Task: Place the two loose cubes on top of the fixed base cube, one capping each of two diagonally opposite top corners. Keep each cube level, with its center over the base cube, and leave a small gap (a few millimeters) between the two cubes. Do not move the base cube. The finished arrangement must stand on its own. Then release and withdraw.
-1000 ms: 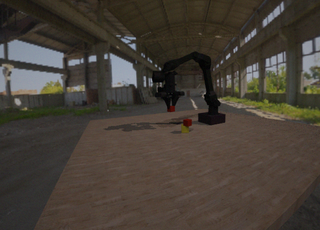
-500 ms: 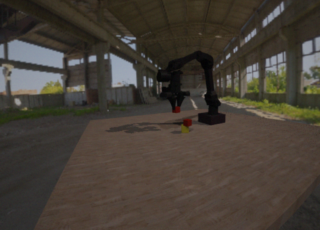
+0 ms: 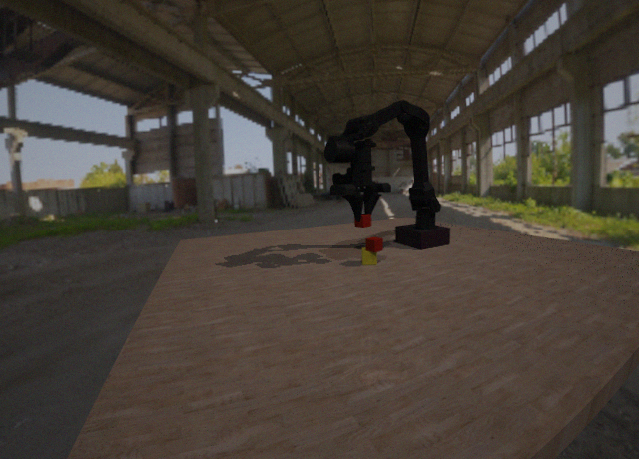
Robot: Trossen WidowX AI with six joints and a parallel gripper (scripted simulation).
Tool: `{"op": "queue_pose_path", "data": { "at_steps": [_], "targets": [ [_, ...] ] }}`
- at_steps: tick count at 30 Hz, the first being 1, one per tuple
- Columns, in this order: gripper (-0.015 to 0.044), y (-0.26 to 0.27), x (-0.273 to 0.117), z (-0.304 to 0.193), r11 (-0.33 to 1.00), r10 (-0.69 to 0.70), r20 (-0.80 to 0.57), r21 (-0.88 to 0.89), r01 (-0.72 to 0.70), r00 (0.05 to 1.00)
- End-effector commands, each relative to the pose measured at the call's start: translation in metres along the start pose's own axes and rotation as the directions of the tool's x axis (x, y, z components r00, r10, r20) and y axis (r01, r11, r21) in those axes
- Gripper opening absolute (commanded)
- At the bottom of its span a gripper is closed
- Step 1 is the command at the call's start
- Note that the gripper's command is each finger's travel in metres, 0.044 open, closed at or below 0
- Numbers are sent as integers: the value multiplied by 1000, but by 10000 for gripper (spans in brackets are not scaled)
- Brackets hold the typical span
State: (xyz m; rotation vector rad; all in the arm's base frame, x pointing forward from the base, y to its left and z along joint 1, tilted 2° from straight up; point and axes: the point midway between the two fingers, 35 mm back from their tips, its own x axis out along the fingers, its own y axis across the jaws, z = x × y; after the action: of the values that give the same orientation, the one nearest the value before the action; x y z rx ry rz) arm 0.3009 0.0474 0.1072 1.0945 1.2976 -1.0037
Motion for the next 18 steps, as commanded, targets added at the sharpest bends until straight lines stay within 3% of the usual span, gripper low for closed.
{"op": "queue_pose_path", "data": {
  "at_steps": [1, 9, 18],
  "targets": [
    [105, -2, 5, -2, 1000, -3, 4, 5, 3, 1000],
    [105, -3, 30, -2, 1000, -4, 5, 8, 3, 1000],
    [105, -4, 31, -2, 1000, -4, 5, 9, 3, 1000]
  ]
}}
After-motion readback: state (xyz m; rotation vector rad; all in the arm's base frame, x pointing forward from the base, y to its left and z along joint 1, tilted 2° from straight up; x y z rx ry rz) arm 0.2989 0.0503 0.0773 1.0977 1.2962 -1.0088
